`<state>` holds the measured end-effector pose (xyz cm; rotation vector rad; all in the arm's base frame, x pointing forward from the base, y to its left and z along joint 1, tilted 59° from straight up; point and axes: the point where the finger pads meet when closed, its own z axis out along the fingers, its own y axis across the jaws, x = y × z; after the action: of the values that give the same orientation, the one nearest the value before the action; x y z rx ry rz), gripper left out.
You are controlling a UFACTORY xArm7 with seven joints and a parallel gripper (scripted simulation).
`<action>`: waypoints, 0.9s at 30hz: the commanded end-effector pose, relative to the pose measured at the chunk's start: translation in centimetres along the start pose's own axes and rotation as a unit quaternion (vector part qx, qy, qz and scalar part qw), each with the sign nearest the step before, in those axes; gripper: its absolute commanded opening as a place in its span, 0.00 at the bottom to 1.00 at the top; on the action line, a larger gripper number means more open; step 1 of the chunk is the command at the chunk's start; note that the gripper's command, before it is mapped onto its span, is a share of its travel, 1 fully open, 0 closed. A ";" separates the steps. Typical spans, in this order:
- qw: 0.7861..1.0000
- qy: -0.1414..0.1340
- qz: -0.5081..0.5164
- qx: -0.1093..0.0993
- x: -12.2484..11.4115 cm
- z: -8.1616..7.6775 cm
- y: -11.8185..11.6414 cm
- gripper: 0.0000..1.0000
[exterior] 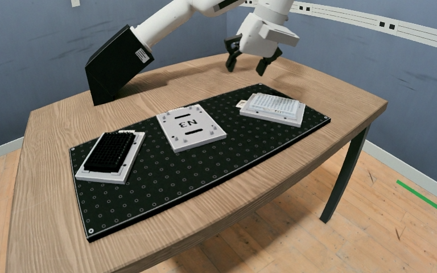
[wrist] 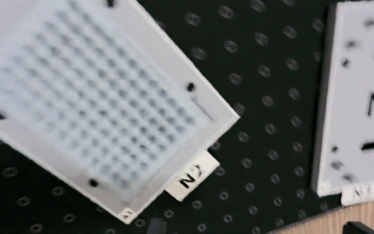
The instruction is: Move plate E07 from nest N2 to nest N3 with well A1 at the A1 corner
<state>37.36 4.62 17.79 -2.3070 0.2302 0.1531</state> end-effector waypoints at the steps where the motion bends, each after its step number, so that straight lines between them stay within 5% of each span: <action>1: 0.997 0.036 -0.069 0.018 0.9 -0.9 -1.1 1.00; 12: 0.975 0.091 -0.200 0.043 2.3 -2.3 -3.1 1.00; 27: 0.908 0.179 -0.375 0.058 4.1 -4.8 -5.8 1.00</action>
<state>42.50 4.72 24.09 -2.1459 -0.4253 -0.5937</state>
